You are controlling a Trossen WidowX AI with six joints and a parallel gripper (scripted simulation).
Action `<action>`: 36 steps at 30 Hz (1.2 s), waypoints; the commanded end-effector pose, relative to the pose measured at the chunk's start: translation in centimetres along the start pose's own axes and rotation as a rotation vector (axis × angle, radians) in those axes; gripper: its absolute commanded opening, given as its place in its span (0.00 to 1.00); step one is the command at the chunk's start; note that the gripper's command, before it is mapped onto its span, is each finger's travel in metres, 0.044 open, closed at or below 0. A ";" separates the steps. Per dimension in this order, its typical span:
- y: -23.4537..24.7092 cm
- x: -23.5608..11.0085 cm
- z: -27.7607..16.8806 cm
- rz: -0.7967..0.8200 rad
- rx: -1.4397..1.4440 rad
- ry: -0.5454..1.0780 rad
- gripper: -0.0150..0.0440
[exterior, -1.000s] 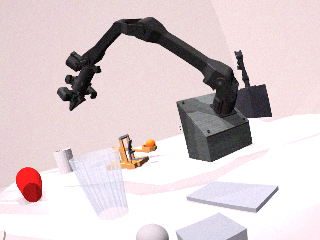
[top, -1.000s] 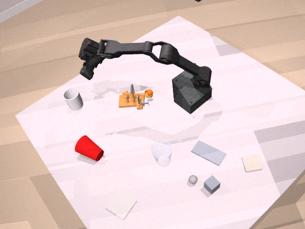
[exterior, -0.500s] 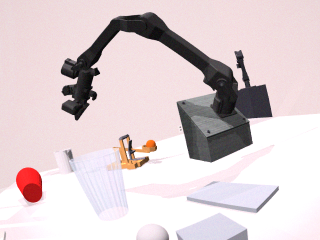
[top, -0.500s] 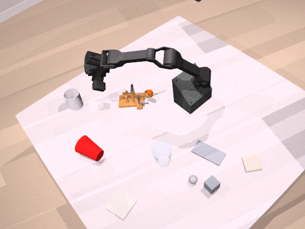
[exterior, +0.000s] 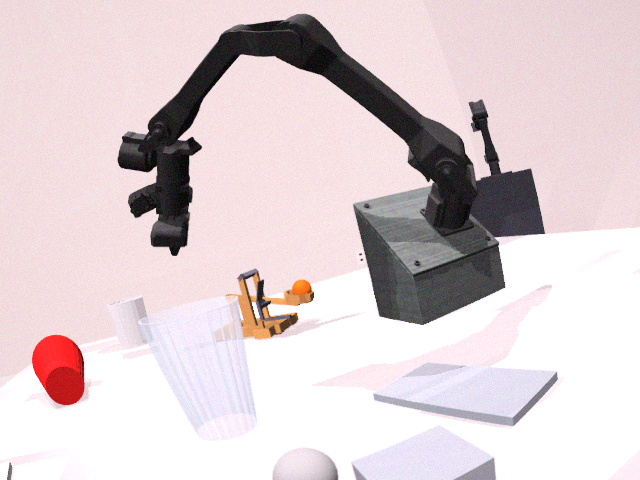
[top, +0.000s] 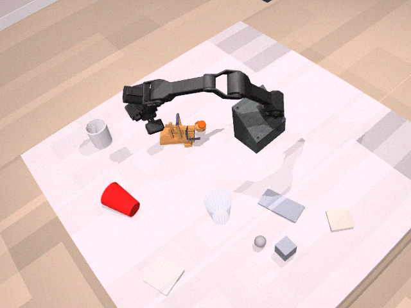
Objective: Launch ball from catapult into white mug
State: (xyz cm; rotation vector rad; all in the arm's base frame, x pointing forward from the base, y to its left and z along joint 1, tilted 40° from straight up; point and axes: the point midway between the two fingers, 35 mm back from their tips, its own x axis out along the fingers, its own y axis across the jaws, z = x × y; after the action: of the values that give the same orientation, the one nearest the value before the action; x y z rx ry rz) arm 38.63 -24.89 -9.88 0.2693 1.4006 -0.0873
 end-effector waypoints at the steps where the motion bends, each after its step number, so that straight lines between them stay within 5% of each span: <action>1: 1.4 -0.3 -1.3 -0.005 -0.115 0.062 0.25; 36: 10.2 -5.1 -13.9 0.166 -1.122 0.590 0.25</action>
State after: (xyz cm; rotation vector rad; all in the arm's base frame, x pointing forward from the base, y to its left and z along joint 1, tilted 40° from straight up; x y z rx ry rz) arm 27.81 -13.00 -6.08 -0.5086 1.7660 0.8618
